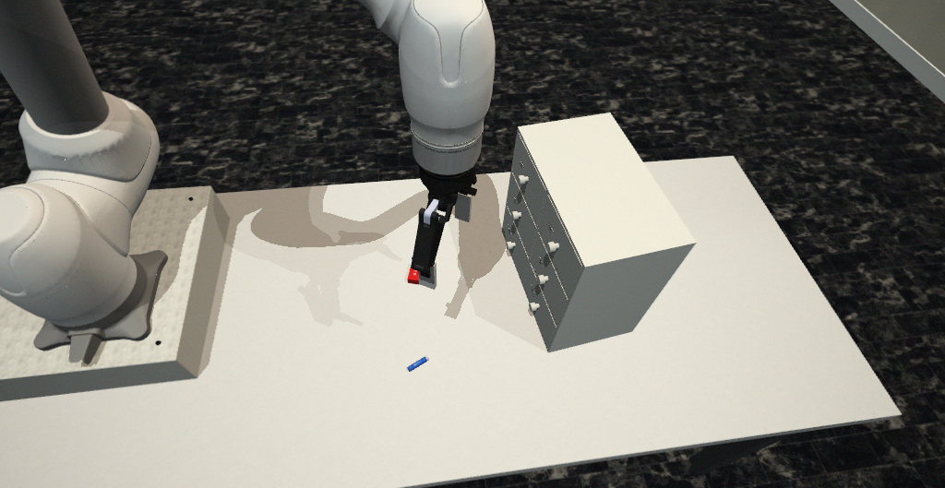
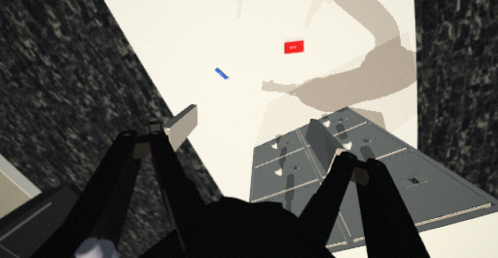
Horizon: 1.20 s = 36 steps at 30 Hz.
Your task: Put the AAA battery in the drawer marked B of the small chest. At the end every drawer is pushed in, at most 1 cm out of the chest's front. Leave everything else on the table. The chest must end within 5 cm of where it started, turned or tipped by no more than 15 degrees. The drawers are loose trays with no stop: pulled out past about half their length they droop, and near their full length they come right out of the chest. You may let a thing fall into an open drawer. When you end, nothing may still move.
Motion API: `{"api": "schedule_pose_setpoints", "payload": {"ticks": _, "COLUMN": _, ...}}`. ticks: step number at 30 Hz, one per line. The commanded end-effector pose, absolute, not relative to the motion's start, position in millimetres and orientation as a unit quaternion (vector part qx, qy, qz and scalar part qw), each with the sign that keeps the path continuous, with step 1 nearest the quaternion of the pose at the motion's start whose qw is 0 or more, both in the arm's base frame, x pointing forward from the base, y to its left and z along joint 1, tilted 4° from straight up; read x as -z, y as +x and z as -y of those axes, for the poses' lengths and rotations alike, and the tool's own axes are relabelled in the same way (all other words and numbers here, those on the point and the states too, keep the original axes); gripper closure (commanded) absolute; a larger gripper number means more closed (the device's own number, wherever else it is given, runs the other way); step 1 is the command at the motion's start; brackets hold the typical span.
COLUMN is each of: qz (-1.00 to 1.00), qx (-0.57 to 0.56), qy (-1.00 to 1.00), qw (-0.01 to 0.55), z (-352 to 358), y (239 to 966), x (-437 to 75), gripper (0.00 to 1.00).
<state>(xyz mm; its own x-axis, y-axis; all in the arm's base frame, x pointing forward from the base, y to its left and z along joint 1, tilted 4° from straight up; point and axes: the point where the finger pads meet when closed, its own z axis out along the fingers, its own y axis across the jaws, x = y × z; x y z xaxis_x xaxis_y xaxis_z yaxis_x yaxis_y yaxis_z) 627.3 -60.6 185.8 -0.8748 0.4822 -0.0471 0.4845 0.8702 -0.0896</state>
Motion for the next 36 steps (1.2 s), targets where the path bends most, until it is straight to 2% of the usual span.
{"api": "schedule_pose_setpoints", "payload": {"ticks": 1, "qz": -0.993, "qx": 0.042, "qy": 0.113, "qw": 0.007, "z": 56, "y": 633, "x": -169, "gripper": 0.00}}
{"api": "schedule_pose_setpoints", "payload": {"ticks": 8, "qz": -0.998, "qx": 0.033, "qy": -0.061, "qw": 0.002, "z": 55, "y": 634, "x": -167, "gripper": 0.00}}
{"api": "schedule_pose_setpoints", "payload": {"ticks": 19, "qz": -0.997, "qx": 0.032, "qy": -0.064, "qw": 0.015, "z": 55, "y": 636, "x": -165, "gripper": 0.00}}
{"api": "schedule_pose_setpoints", "payload": {"ticks": 30, "qz": -0.996, "qx": 0.029, "qy": -0.065, "qw": 0.059, "z": 55, "y": 644, "x": -158, "gripper": 0.00}}
{"api": "schedule_pose_setpoints", "payload": {"ticks": 36, "qz": -0.991, "qx": 0.025, "qy": -0.067, "qw": 0.109, "z": 54, "y": 652, "x": -150, "gripper": 0.00}}
